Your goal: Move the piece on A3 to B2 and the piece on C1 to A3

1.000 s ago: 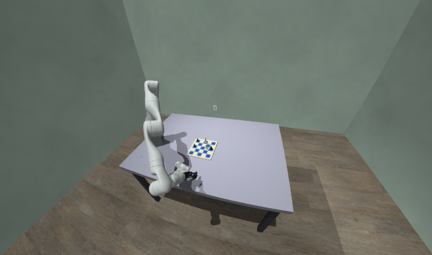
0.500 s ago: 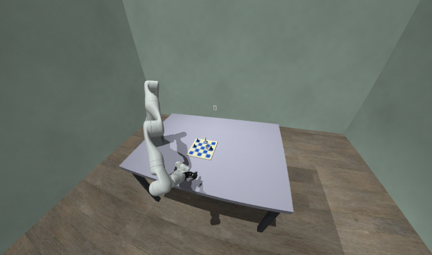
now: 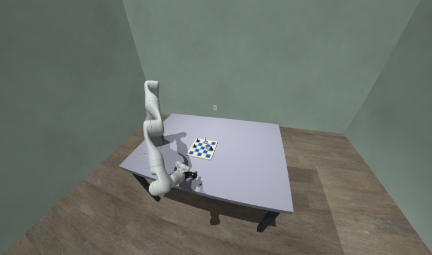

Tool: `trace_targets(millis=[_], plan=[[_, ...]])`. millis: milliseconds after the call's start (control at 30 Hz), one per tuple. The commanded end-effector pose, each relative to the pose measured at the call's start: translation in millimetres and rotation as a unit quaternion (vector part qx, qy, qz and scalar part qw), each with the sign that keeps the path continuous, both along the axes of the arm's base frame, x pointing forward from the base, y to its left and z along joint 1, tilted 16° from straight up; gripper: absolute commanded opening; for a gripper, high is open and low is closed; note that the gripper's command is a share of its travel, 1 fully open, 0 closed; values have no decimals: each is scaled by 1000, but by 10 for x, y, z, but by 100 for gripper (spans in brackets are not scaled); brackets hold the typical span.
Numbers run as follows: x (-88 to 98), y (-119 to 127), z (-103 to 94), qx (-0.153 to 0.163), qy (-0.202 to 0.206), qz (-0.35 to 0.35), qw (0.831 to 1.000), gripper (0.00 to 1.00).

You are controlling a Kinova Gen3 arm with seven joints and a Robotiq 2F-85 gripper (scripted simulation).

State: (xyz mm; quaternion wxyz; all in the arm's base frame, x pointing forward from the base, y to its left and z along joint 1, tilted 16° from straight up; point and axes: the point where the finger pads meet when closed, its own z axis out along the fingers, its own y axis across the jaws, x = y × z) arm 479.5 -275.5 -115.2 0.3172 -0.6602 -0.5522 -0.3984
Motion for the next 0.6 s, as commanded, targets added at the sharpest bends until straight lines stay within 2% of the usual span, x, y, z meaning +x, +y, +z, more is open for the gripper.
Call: trace_targets(millis=[0,300,367,567], plan=[[2,-21,59,-1,-1,0,1000,100],[-54,-62,299,-1,-1,0,1000,100],[-54,-62,299,-1,-1,0,1000,100],[-120,-110,580,-1,-1,0,1000,100]])
